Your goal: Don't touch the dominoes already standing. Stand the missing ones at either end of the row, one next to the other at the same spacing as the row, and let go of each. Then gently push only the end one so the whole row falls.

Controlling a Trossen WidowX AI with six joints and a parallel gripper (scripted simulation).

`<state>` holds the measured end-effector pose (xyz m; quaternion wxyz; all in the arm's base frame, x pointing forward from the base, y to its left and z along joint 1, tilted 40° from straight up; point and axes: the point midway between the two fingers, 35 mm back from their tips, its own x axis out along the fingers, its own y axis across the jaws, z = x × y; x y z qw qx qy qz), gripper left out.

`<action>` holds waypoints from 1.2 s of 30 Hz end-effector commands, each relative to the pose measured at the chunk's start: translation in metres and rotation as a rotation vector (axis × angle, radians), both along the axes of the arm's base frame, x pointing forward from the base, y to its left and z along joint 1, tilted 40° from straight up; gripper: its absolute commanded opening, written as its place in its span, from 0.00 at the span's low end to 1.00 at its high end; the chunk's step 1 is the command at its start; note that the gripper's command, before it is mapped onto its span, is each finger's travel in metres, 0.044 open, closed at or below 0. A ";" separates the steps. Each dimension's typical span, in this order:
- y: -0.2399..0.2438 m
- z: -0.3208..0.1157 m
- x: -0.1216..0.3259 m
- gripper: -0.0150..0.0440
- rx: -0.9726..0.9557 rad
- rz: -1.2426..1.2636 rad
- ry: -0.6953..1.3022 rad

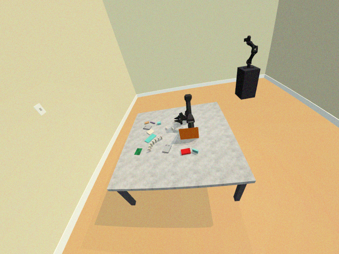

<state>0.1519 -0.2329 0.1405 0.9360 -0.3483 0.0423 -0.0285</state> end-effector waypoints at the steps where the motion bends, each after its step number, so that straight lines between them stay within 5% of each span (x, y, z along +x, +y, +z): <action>1: 0.001 0.000 0.000 0.84 -0.003 0.006 -0.003; 5: 0.002 0.001 0.000 1.00 -0.003 0.006 -0.003; 19: 0.030 0.038 0.007 1.00 0.031 -0.013 0.009; 36: 0.013 0.046 0.093 1.00 1.092 -0.824 0.305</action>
